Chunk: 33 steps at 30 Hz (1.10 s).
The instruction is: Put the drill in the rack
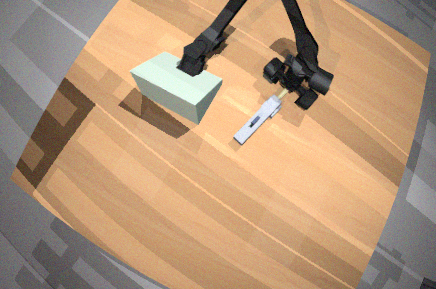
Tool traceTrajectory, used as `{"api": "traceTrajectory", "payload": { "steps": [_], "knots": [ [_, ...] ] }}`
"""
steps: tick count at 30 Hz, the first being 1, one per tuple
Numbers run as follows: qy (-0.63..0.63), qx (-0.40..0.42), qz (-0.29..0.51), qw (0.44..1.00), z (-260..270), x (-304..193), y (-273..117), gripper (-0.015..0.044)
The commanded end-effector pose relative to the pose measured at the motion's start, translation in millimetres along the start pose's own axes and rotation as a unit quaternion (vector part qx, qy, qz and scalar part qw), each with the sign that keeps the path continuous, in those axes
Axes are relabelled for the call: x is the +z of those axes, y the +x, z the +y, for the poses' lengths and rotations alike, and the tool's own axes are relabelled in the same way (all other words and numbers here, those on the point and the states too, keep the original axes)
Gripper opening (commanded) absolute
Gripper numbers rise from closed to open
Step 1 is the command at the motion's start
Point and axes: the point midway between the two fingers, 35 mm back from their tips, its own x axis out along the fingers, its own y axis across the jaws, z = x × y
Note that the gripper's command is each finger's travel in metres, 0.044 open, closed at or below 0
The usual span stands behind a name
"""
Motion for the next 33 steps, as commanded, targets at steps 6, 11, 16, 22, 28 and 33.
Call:
{"api": "traceTrajectory", "payload": {
  "steps": [6,11,16,22,28,33],
  "knots": [
    [0.000,0.000,0.000,1.000,-0.1,0.3,-0.2,0.0256],
    [0.000,0.000,0.000,1.000,-0.1,0.3,-0.2,0.0125],
    [0.000,0.000,0.000,1.000,-0.1,0.3,-0.2,0.0013],
    [0.000,0.000,0.000,1.000,-0.1,0.3,-0.2,0.0000],
    [-0.001,0.001,-0.002,1.000,0.8,-0.2,-2.2,0.0000],
    [-0.001,0.001,-0.002,1.000,1.0,-0.3,-2.7,0.0000]
  ]
}}
